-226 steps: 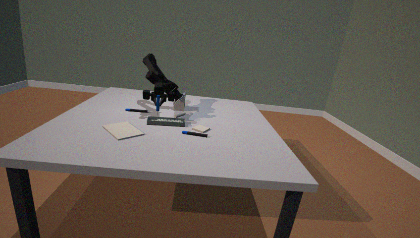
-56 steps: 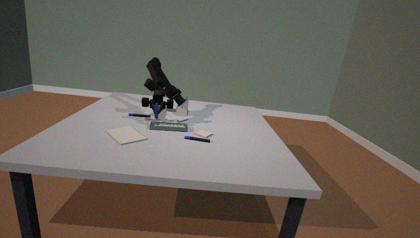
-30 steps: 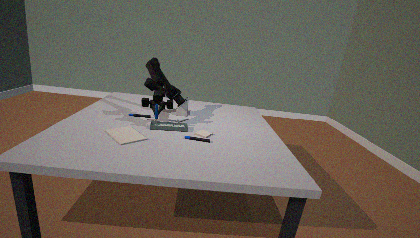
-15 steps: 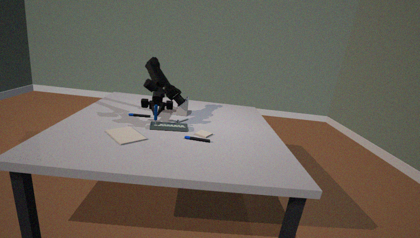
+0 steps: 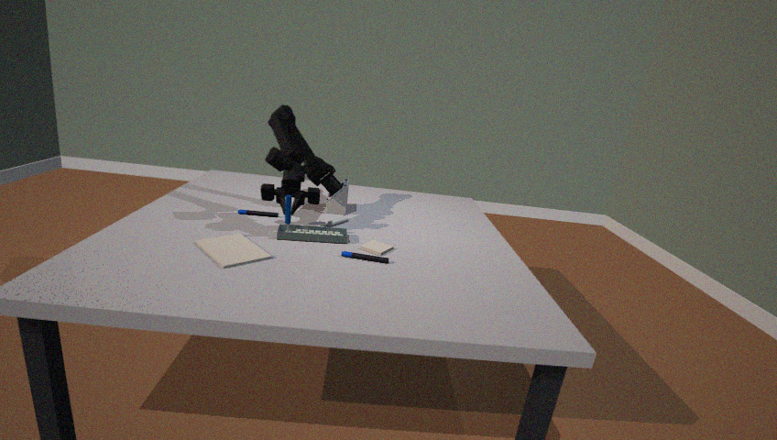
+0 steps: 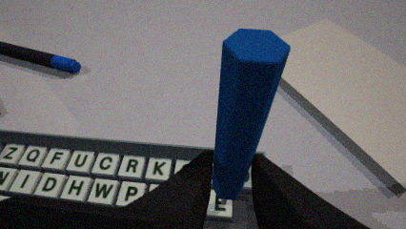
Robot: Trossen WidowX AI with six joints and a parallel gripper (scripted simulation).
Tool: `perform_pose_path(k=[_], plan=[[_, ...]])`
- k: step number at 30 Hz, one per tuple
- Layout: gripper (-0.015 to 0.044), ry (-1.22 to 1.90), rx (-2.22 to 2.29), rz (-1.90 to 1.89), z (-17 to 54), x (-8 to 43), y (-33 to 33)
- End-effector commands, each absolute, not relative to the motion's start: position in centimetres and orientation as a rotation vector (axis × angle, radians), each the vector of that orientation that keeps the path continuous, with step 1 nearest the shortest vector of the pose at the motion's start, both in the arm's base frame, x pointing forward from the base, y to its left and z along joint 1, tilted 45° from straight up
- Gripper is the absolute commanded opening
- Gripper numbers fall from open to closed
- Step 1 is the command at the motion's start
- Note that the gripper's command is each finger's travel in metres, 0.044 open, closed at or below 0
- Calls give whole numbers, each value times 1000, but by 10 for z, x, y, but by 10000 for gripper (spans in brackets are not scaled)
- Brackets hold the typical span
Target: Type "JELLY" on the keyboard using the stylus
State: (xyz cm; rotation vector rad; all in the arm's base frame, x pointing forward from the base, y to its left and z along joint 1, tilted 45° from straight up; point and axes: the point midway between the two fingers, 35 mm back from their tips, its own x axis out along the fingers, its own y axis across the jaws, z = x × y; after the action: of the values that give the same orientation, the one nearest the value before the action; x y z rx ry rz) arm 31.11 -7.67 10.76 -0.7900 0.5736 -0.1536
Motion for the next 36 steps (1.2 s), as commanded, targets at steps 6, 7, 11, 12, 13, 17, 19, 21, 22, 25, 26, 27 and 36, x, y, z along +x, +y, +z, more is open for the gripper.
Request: perform_pose_path(k=[6,7,11,12,13,17,19,21,22,25,26,27,36], plan=[[81,577,-795,-146,103,311,-79],[81,577,-795,-146,103,311,-79],[81,577,-795,-146,102,311,-80],[81,577,-795,-146,102,311,-80],[81,577,-795,-146,102,311,-80],[81,577,-795,-146,103,311,-79],[81,577,-795,-146,103,311,-79],[81,577,-795,-146,103,311,-79],[81,577,-795,-146,103,311,-78],[81,578,-794,-146,107,311,-74],[81,578,-794,-146,110,311,-72],[81,578,-794,-145,112,312,-69],[81,577,-793,-145,131,310,-50]])
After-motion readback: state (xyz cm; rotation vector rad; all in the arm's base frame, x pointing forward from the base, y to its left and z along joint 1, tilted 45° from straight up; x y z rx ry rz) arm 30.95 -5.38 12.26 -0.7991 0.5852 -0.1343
